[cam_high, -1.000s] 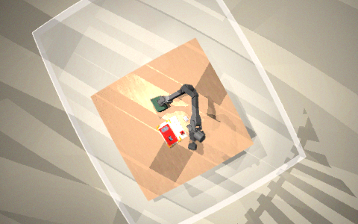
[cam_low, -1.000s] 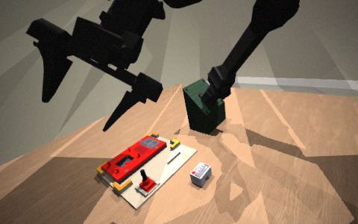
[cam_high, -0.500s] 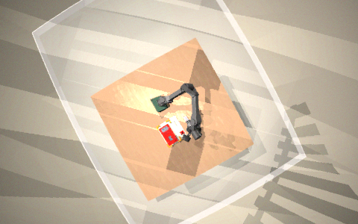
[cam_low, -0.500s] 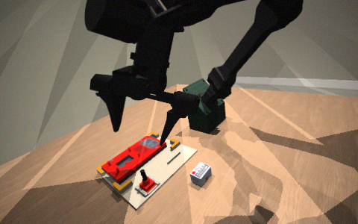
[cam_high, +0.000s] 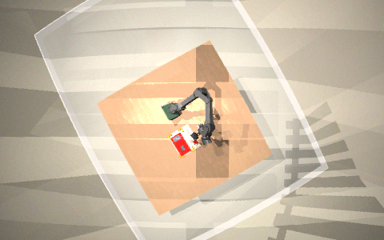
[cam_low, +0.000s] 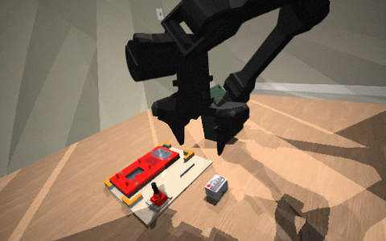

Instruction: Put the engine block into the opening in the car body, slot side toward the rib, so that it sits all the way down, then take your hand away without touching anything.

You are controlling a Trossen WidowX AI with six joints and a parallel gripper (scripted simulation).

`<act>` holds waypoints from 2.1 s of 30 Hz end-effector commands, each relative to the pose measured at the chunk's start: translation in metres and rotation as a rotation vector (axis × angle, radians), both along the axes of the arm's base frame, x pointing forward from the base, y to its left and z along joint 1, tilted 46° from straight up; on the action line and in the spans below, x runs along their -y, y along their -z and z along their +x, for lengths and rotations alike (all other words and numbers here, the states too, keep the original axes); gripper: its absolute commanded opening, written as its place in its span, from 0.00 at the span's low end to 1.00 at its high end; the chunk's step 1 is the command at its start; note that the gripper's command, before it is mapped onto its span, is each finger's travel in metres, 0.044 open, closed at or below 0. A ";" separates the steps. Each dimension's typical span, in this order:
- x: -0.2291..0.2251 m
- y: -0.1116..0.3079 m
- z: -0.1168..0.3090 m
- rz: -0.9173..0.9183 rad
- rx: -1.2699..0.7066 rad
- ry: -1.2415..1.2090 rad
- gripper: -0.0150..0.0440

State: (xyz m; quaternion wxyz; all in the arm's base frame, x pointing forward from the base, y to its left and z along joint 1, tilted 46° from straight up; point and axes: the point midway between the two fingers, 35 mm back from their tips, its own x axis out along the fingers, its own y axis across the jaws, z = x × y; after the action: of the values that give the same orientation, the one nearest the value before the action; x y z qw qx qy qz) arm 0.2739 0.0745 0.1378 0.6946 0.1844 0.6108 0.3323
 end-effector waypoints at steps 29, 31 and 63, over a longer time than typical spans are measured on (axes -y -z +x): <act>-0.071 0.064 -0.029 0.037 -0.151 0.015 1.00; -0.073 0.066 -0.029 0.037 -0.151 0.015 1.00; -0.088 0.081 -0.030 0.038 -0.151 0.015 0.44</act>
State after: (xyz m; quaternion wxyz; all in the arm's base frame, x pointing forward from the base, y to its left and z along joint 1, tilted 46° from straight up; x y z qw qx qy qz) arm 0.2437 0.1629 0.0570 0.6456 0.2264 0.6529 0.3250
